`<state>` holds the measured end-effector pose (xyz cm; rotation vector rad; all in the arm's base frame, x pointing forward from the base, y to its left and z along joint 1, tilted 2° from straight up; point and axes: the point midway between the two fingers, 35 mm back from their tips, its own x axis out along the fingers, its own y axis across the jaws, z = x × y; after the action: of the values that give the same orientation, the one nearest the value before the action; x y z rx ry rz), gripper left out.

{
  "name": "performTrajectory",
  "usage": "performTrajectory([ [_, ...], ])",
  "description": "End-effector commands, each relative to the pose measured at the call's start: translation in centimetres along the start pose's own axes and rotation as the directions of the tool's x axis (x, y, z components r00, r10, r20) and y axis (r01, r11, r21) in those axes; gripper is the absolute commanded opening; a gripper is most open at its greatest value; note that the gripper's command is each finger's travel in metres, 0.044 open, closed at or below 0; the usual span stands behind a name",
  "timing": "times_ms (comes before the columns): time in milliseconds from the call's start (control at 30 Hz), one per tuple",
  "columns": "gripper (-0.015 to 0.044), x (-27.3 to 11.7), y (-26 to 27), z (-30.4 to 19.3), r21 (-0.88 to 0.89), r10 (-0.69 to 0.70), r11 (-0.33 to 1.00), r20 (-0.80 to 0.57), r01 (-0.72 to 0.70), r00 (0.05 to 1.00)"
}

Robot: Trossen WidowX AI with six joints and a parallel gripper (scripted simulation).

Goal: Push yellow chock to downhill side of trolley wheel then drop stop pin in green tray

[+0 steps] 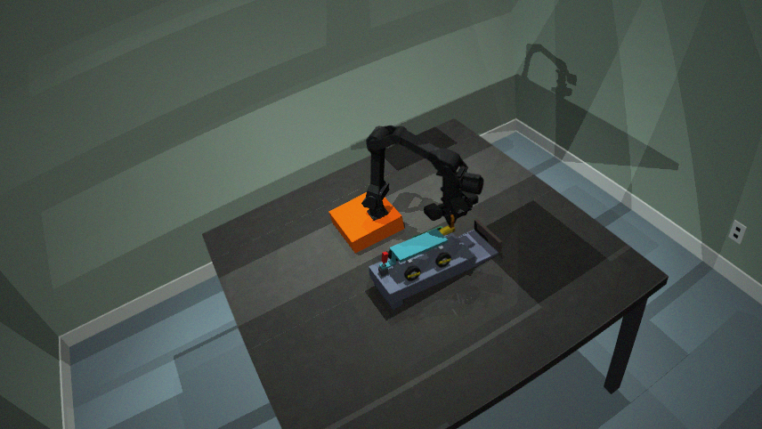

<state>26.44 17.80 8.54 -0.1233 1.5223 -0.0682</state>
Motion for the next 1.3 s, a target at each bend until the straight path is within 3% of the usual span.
performTrajectory([
  [0,0.0000,1.2,-0.1,0.0,-0.003,-0.006,1.000,-0.001,0.006,1.000],
  [233,0.0000,2.6,-0.1,0.1,-0.003,-0.006,1.000,-0.001,0.006,1.000],
  [1267,0.0000,2.6,-2.4,-0.1,-0.003,-0.008,1.000,-0.001,0.008,1.000],
])
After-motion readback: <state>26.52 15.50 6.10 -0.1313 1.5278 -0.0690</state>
